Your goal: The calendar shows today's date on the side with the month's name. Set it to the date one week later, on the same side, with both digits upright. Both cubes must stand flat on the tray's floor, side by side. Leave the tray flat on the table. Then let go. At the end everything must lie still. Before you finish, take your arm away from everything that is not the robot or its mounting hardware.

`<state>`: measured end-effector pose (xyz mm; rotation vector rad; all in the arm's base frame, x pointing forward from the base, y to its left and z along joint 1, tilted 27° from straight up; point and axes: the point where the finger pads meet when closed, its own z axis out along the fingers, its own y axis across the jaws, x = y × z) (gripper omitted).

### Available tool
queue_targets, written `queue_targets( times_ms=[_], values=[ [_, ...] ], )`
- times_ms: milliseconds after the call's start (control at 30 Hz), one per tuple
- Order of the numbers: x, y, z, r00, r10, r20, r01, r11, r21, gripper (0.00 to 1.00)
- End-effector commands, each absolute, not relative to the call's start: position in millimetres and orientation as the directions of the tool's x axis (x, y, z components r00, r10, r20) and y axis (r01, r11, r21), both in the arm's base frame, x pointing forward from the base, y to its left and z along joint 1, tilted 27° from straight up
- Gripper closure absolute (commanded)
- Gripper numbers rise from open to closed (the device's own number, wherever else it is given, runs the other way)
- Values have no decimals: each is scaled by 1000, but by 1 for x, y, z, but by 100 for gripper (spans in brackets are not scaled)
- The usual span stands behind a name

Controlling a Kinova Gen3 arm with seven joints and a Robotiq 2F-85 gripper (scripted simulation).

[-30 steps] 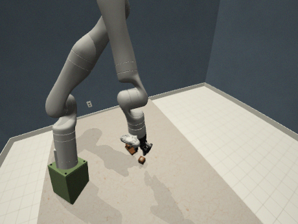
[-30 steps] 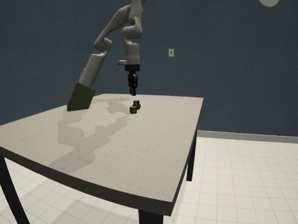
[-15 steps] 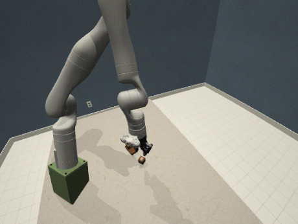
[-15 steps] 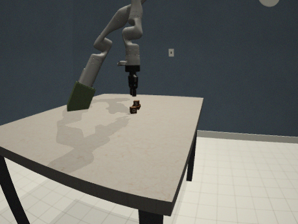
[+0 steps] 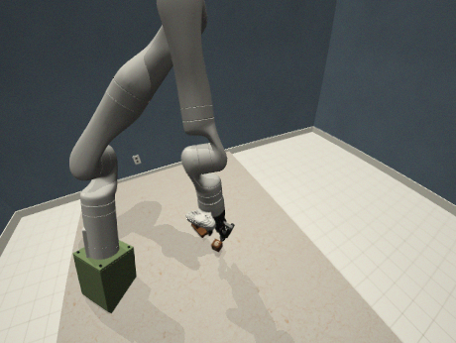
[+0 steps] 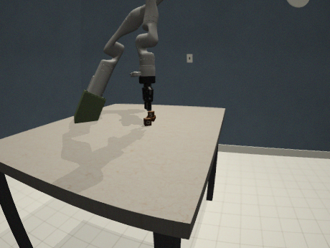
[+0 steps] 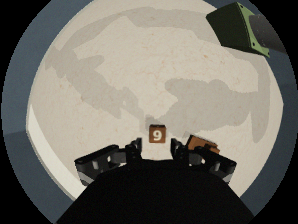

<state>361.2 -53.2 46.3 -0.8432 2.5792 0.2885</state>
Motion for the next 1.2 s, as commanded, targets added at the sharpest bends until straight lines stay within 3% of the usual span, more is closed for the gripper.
queue_targets(
  times_ms=[0,1167],
  values=[
    [360,-51,39,-738,-512,-440,-599,797,77,52],
    [367,-44,18,-738,-512,-440,-599,797,77,52]
  ],
)
